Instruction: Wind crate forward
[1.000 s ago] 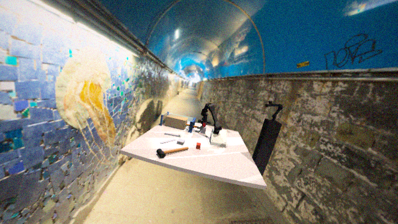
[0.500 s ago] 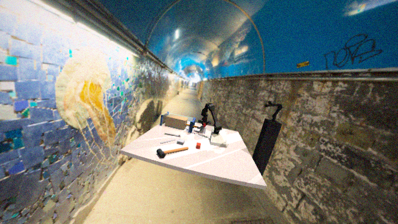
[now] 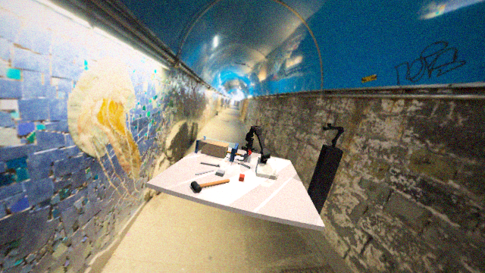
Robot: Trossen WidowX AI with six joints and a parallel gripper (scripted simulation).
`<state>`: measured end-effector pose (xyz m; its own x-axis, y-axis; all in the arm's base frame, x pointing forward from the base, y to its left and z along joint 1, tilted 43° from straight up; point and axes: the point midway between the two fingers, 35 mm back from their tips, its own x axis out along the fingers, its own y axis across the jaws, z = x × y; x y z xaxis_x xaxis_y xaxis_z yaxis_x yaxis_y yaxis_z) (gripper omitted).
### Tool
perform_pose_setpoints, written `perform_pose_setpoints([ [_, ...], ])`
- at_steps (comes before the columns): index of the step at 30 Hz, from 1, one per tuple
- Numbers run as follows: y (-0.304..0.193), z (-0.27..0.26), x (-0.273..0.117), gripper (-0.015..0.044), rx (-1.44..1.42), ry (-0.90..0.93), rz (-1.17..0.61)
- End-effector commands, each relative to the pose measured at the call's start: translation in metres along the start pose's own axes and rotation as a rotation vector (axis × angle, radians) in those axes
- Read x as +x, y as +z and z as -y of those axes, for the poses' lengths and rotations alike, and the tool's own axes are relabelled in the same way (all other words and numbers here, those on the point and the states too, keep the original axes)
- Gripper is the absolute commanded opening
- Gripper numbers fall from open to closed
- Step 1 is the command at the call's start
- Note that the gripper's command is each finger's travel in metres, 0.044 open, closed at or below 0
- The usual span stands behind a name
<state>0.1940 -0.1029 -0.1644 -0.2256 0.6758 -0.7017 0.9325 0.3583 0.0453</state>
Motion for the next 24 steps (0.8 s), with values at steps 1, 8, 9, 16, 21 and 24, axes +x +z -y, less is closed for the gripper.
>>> perform_pose_setpoints([
  [1, 0.0000, 0.0021, 0.0040, 0.0000, -0.024, -0.021, 0.005],
  [8, -0.0001, 0.0003, 0.0041, 0.0000, 0.020, -0.018, 0.003],
  [9, -0.0001, 0.0003, 0.0041, 0.0000, 0.020, -0.018, 0.003],
  [16, 0.0000, -0.0015, 0.0041, 0.0000, 0.063, -0.016, 0.001],
  [21, 0.0000, -0.0017, 0.0041, 0.0000, 0.068, -0.015, 0.001],
  [24, 0.0001, -0.0018, 0.0039, 0.0000, 0.070, -0.015, 0.001],
])
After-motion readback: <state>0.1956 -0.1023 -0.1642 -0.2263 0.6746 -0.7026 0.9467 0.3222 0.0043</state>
